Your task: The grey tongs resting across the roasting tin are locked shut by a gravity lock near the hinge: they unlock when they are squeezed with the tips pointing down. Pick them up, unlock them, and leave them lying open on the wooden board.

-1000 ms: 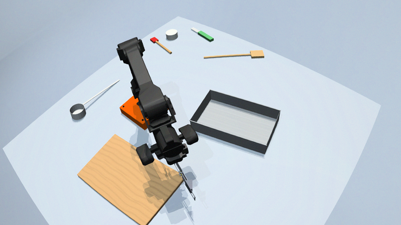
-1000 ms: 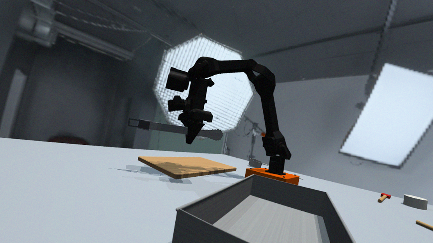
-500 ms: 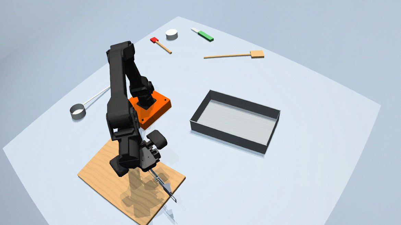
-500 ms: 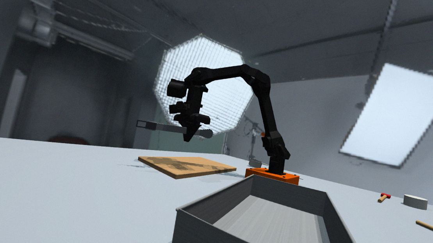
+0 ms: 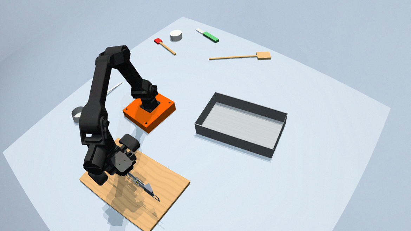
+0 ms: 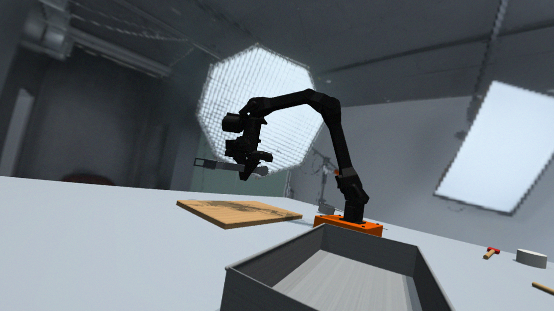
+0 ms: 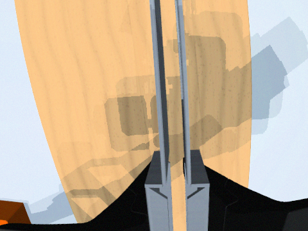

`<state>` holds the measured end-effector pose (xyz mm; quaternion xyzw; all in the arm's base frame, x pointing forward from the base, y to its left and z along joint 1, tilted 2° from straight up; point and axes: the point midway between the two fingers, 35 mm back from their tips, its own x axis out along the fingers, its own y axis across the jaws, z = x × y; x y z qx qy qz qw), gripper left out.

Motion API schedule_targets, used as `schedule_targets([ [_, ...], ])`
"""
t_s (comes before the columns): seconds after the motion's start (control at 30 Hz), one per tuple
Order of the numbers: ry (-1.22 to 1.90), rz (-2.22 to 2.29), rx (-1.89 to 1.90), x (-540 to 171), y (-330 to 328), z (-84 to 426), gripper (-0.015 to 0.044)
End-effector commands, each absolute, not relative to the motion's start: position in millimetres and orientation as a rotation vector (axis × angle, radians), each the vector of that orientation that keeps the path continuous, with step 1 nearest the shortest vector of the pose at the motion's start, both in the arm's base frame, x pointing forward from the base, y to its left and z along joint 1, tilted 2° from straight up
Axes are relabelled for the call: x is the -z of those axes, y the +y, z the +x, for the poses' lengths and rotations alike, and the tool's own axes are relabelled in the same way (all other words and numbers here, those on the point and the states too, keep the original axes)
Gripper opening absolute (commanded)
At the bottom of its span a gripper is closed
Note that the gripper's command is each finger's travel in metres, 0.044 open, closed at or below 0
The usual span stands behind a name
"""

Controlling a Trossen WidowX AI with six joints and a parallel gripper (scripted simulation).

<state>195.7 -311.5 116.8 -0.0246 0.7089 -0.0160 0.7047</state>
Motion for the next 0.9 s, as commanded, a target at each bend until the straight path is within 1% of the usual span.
schedule_targets([
  [0.0,1.580,-0.103,-0.003,-119.3,-323.2,179.8,-0.0150],
  [0.43,1.556,-0.093,-0.017,-117.8,-322.4,179.3,-0.0150],
  [0.87,1.173,0.006,-0.145,-110.8,-313.9,173.9,-0.0150],
])
